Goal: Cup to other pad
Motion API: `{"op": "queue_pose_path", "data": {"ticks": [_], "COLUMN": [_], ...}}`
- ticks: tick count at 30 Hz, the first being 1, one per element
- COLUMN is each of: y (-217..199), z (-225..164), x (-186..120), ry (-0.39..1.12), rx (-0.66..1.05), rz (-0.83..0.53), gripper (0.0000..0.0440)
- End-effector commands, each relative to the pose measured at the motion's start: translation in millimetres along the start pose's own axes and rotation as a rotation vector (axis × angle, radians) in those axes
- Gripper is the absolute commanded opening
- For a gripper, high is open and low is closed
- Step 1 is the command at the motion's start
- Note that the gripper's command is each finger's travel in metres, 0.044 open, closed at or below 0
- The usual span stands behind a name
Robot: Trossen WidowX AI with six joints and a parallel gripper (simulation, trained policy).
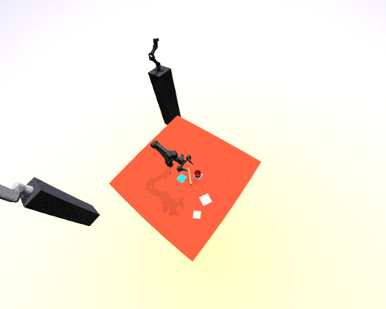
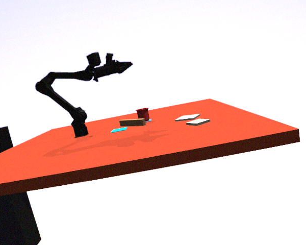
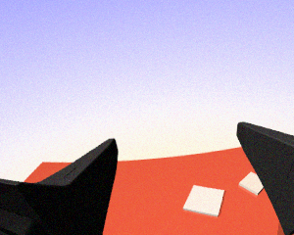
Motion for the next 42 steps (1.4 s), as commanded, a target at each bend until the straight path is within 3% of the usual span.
{"op": "queue_pose_path", "data": {"ticks": [1, 13, 42], "y": [0, -1, 9], "z": [0, 9, 35], "x": [0, 9, 47], "ry": [0.002, 0.071, 0.355], "rx": [-0.001, 0.024, 0.297], "rz": [0.001, 0.014, 0.082], "gripper": [0.0374, 0.0074, 0.0125]}}
Point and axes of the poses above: the point midway between the two fingers, 35 mm back from their tips, its own x axis out along the fingers, its own y axis across the jaws, z = x × y, the point moved 8 cm from there along -x, back along the fingers, and after that the axes turned 13 degrees about -x, right-handed, at the moved point
